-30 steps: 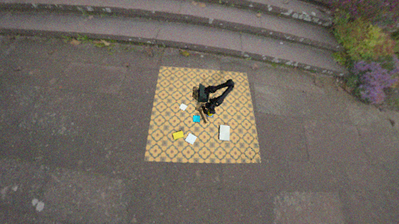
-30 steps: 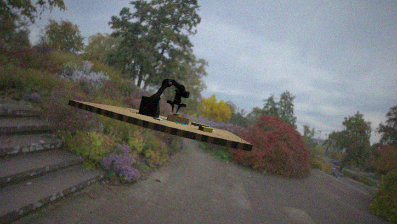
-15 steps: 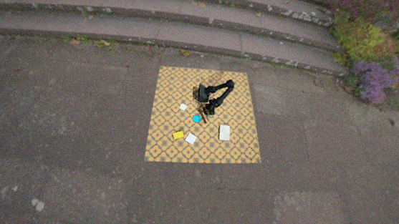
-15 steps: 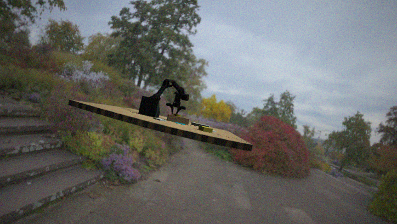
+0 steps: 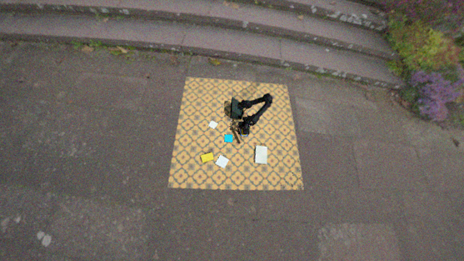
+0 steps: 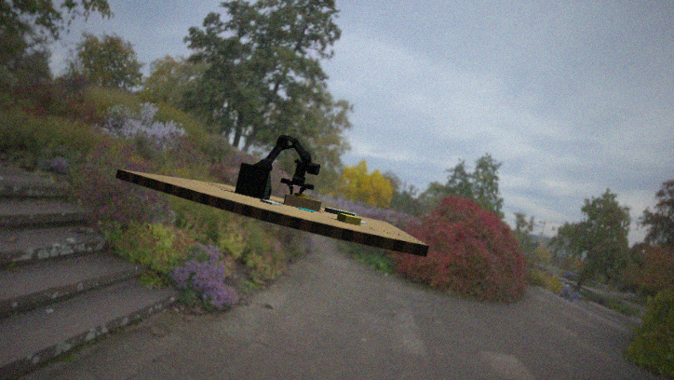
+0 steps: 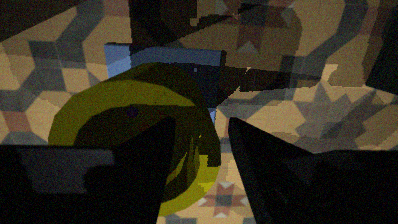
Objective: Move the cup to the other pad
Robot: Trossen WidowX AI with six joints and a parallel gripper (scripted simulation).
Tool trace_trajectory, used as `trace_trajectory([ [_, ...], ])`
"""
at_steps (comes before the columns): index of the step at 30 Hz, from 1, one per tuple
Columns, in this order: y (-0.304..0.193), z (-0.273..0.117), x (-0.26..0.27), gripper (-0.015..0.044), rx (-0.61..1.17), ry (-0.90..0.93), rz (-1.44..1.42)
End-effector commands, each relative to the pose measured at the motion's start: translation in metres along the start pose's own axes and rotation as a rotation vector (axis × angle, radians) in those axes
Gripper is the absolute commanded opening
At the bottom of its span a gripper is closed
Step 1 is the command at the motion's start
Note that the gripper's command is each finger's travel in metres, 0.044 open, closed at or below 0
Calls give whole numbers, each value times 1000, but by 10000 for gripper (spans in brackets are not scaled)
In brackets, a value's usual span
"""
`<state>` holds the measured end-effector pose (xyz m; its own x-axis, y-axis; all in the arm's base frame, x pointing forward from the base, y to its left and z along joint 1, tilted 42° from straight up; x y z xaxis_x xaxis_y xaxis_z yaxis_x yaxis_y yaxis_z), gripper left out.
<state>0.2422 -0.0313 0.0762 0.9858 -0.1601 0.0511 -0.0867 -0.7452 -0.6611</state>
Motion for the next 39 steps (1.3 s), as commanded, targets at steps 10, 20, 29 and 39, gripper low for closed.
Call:
trace_trajectory([
  [10,0,0,0,100,0,0,0],
  [20,0,0,0,33,0,0,0],
  [29,1,-8,1,0,-2,0,1],
  [39,2,-42,3,0,-4,1,4],
])
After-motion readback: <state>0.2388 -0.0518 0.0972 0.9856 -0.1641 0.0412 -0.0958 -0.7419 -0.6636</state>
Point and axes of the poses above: the point midway between the two fingers, 35 mm back from their tips, its own z axis out along the fingers, its own x axis across the jaws, y = z × x, the point moved 6 cm from there along -z, back along the fingers, and after that the axes turned 2 degrees about -z, right-handed, at the moved point
